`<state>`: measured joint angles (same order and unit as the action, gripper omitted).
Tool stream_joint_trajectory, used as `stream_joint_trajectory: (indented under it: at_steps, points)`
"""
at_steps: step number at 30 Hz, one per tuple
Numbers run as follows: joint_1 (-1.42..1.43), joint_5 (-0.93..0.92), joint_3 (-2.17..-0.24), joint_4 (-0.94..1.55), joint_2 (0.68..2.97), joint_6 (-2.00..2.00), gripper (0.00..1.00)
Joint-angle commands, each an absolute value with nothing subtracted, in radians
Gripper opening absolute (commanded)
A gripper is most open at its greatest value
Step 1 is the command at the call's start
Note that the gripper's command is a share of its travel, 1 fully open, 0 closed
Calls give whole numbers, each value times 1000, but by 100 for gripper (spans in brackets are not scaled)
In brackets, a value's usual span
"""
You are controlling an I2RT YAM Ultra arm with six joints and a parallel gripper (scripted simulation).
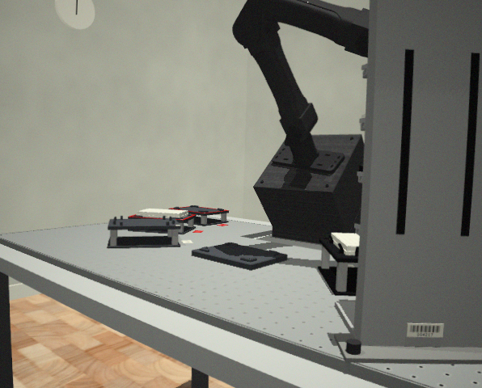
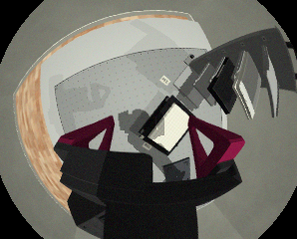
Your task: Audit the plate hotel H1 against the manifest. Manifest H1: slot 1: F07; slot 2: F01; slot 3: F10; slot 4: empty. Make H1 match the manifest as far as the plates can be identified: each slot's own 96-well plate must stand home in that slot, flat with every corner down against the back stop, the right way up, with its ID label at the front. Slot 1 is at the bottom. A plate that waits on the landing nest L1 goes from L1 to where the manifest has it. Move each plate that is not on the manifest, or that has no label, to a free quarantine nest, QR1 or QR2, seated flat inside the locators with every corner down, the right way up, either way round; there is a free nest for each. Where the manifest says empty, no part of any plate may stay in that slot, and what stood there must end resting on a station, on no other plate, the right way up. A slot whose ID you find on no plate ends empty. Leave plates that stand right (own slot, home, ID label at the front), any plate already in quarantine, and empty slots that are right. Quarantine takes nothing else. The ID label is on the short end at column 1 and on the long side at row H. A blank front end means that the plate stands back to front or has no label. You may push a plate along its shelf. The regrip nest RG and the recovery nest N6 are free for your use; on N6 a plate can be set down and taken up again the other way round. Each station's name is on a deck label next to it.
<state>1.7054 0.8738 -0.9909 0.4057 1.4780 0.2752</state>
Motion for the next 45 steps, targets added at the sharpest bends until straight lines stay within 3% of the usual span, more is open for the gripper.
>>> stream_joint_trajectory:
  at_steps: [1, 21, 45]
  points:
    - [1720, 847, -1062, 512, 1519, 312, 100]
    - [1733, 768, -1579, 950, 1890, 456, 100]
    - [1717, 716, -1976, 1388, 2123, 659, 100]
